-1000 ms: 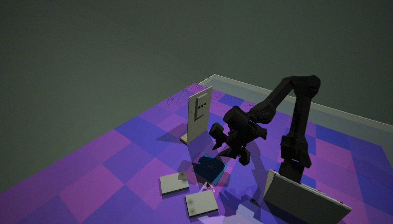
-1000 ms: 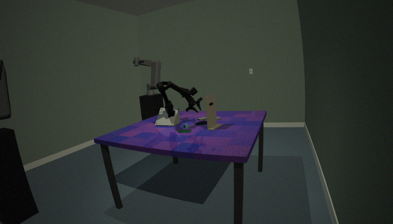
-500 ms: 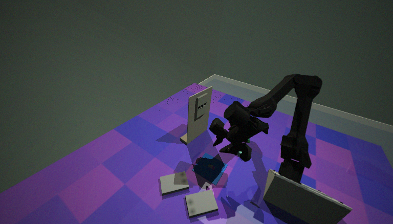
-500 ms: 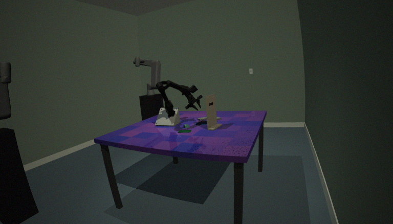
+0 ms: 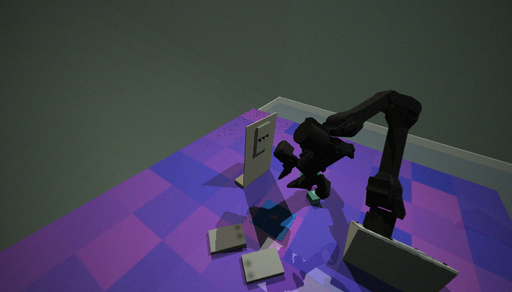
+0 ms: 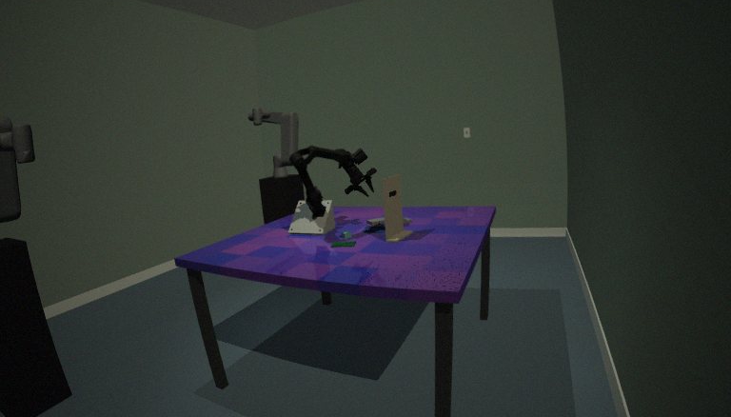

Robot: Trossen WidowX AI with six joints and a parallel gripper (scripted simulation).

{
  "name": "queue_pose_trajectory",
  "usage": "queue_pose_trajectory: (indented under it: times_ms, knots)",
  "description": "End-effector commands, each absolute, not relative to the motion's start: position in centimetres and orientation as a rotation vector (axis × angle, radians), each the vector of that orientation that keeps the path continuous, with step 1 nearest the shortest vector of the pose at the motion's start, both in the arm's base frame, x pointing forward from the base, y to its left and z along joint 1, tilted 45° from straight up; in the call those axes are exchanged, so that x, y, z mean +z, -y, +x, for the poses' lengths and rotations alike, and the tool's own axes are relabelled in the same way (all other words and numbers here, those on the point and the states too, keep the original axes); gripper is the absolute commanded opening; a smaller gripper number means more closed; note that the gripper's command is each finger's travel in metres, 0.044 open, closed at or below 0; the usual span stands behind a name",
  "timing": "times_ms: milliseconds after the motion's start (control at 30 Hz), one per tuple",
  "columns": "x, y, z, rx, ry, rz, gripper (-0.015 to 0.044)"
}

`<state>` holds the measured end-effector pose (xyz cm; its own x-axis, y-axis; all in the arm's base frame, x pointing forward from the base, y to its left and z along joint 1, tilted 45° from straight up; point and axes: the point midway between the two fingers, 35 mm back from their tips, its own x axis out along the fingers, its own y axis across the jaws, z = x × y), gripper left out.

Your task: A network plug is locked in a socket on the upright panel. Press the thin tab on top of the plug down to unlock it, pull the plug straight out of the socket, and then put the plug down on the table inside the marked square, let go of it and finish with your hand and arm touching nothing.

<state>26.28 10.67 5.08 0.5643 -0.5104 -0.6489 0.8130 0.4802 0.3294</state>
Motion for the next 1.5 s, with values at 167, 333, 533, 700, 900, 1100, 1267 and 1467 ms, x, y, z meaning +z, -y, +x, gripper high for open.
queue_pose_trajectory:
  times_ms: [167,333,533,700,900,1100,1267,1467]
  knots:
    - [7.3,-12.5,26.1,-0.846,-0.499,0.678,0.0156]
    - [8.6,-13.4,25.9,-0.845,-0.495,0.679,0.0156]
    - [8.8,-13.6,25.8,-0.845,-0.494,0.679,0.0261]
    - [8.8,-13.6,25.8,-0.845,-0.494,0.679,0.0392]
    - [8.8,-13.6,25.8,-0.845,-0.494,0.679,0.044]
    - [8.8,-13.6,25.8,-0.845,-0.494,0.679,0.044]
    - [8.8,-13.6,25.8,-0.845,-0.494,0.679,0.044]
    - [8.8,-13.6,25.8,-0.845,-0.494,0.679,0.044]
